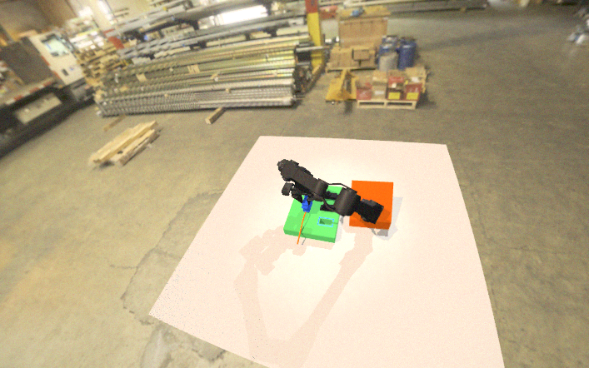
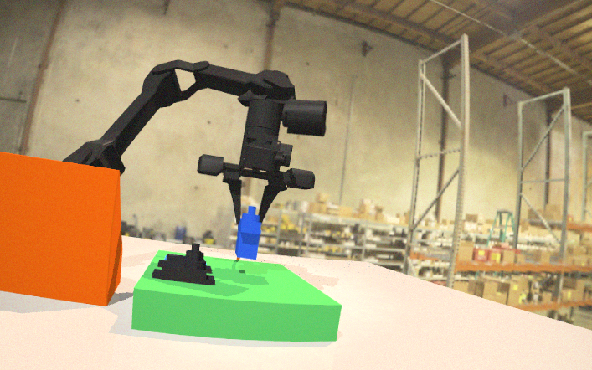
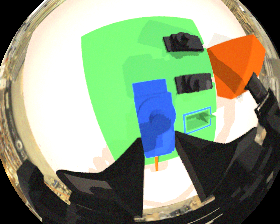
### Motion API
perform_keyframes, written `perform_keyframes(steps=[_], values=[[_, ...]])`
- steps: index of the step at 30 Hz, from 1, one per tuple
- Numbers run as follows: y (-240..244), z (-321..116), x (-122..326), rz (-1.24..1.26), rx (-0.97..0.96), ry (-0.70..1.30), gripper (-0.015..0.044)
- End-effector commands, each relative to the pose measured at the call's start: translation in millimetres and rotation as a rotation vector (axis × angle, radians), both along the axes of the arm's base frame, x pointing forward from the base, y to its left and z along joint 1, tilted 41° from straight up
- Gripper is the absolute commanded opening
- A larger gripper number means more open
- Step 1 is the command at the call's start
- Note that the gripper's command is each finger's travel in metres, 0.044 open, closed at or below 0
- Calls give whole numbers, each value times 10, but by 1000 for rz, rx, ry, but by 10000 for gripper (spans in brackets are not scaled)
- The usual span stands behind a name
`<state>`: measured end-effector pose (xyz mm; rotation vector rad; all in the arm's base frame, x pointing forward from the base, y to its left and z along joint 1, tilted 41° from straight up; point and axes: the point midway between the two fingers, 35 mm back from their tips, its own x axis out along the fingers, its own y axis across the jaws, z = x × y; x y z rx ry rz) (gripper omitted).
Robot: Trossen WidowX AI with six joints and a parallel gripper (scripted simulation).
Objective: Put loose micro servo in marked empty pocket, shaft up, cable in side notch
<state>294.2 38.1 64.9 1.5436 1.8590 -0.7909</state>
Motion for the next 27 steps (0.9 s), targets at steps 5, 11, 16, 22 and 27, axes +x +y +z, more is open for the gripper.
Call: perform_keyframes(steps=[5,11,16,22,27], values=[[241,242,-50,-5,4,-6,0],[241,242,-50,60,17,-60,0],[241,242,-50,190,43,-170,0],[241,242,-50,348,73,-302,0],[241,242,-50,480,99,-413,0]])
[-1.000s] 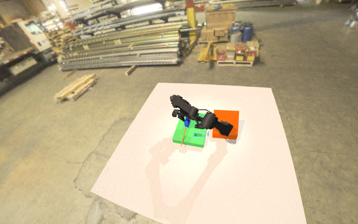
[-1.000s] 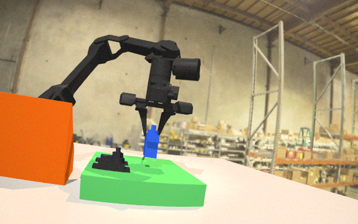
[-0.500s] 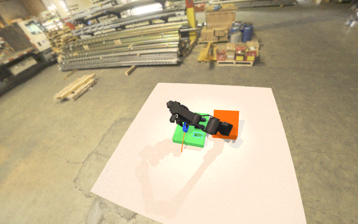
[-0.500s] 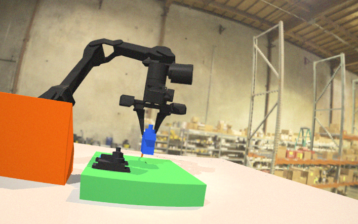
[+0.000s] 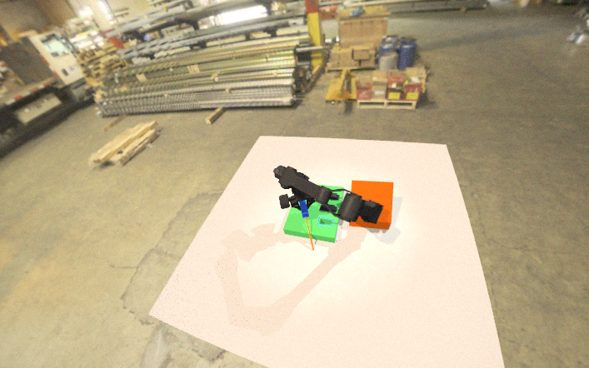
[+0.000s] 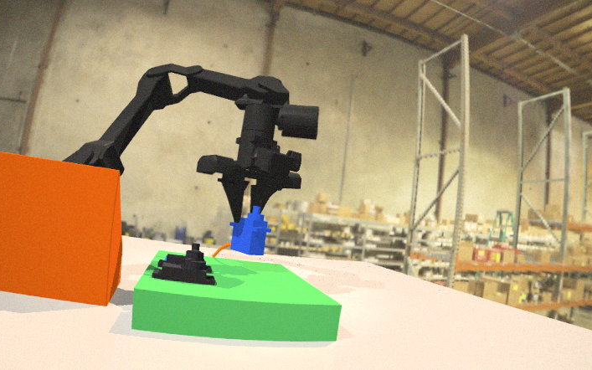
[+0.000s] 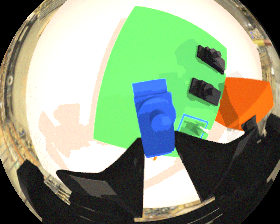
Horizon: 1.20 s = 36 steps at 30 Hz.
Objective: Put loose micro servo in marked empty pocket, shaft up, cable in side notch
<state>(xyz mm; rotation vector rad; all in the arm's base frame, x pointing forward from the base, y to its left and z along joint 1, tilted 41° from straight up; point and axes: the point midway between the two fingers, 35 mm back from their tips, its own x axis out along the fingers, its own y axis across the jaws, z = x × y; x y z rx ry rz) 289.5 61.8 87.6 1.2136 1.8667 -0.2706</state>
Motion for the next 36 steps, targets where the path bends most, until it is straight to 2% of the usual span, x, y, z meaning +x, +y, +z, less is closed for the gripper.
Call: perform_keyframes(steps=[1,27,36], values=[[4,15,-3,119,27,-103,0],[4,15,-3,806,159,-682,0],[4,15,-3,845,167,-715,0]])
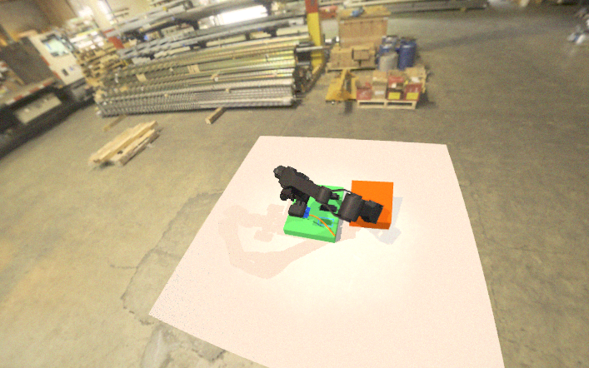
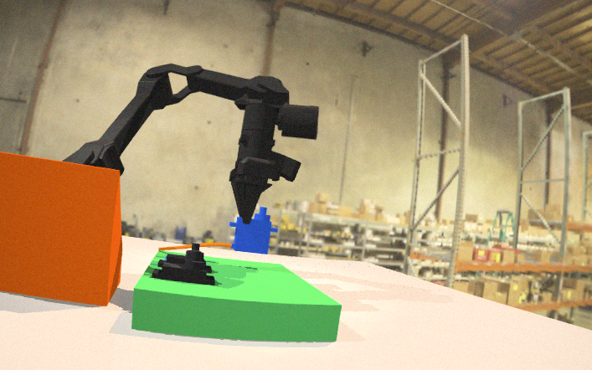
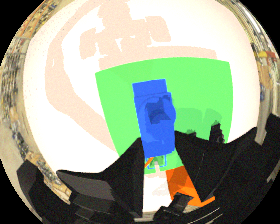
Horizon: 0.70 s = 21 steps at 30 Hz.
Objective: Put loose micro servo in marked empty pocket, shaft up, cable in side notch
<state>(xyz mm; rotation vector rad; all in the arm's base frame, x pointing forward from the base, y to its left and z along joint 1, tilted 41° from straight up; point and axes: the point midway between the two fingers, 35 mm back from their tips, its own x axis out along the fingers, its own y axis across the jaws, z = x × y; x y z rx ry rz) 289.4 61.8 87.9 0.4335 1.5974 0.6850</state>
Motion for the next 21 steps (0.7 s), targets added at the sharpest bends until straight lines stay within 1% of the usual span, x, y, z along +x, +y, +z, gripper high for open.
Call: perform_keyframes(steps=[1,7,21], values=[[2,13,-8,15,7,-15,0],[-32,16,-174,15,6,-14,0],[-161,29,-816,15,6,-9,0]])
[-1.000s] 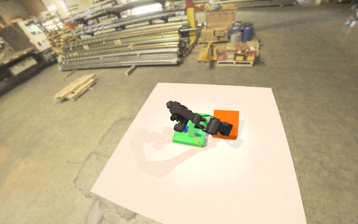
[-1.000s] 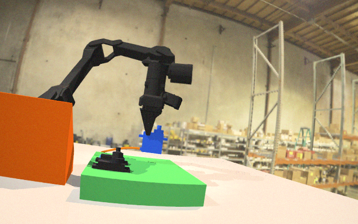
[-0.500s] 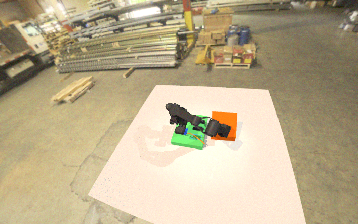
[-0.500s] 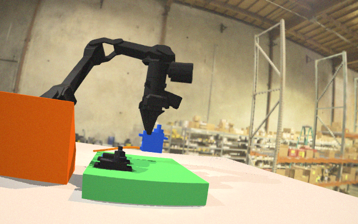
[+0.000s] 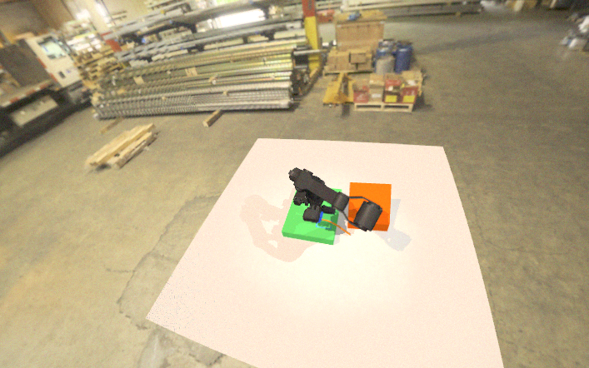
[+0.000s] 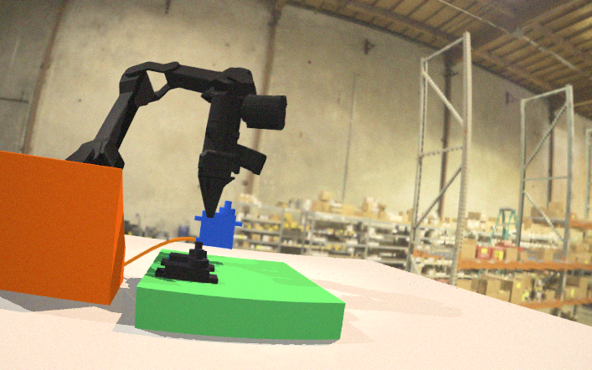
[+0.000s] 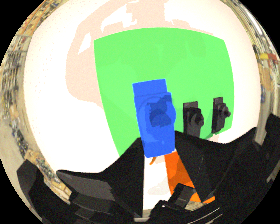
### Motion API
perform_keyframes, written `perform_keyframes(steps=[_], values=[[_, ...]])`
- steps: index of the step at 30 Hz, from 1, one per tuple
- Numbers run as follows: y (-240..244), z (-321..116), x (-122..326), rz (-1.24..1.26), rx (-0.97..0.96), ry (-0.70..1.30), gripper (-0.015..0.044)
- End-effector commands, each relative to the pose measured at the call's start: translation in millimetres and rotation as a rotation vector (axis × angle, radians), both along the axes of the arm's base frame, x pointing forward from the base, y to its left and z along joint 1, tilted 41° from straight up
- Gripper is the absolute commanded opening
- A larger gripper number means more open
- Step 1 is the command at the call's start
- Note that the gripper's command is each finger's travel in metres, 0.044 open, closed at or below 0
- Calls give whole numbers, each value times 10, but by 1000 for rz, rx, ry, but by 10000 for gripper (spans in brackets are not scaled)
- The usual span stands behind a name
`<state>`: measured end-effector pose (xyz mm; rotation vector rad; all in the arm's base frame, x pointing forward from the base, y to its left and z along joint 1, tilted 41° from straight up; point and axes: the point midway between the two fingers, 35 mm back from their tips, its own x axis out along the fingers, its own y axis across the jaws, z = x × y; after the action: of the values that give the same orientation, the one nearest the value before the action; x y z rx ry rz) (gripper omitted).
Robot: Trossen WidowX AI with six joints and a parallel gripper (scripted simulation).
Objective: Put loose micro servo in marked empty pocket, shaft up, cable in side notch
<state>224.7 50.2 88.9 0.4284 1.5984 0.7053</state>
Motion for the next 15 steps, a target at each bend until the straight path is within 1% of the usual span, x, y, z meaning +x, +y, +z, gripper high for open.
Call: perform_keyframes(steps=[1,6,15], values=[[-54,19,-218,-1,-5,-8,0],[-95,24,-421,-1,-5,-7,0],[-65,-14,-432,-1,-5,-7,0]])
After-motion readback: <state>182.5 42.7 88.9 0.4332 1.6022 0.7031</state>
